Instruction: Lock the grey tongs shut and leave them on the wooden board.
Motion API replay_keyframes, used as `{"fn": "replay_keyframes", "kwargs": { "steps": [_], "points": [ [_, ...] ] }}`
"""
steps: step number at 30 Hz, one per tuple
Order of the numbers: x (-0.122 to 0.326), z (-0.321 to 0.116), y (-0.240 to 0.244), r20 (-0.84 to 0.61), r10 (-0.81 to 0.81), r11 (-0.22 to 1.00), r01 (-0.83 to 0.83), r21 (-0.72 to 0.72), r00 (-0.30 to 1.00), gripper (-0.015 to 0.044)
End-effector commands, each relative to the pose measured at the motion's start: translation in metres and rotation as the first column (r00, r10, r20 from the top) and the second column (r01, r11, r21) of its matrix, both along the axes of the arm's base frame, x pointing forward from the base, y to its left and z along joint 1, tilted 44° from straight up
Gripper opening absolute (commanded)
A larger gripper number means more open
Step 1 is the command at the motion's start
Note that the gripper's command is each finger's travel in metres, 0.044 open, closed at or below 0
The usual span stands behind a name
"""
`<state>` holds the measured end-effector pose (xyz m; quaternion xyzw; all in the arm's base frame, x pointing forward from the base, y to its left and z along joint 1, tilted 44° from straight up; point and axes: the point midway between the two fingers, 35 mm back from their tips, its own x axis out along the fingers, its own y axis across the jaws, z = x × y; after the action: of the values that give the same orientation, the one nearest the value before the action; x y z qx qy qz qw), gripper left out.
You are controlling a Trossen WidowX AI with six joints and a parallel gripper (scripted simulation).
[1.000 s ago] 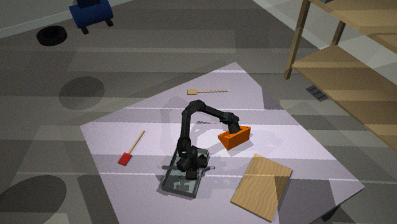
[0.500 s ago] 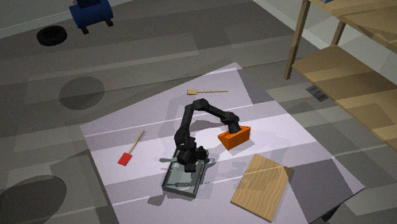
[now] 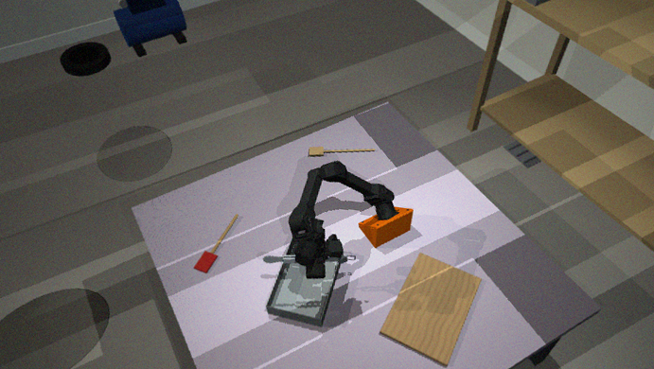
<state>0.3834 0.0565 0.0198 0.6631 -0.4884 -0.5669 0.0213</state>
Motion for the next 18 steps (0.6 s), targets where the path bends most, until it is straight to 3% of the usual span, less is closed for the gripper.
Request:
{"fn": "replay_keyframes", "kwargs": {
  "steps": [1,18],
  "points": [
    [-0.005,-0.014,0.022,-0.045,0.059,0.998,-0.058,0.016,0.997,-0.0150],
    [-0.062,-0.102,0.134,-0.315,0.387,0.922,-0.359,0.145,0.866,-0.0150]
  ]
}}
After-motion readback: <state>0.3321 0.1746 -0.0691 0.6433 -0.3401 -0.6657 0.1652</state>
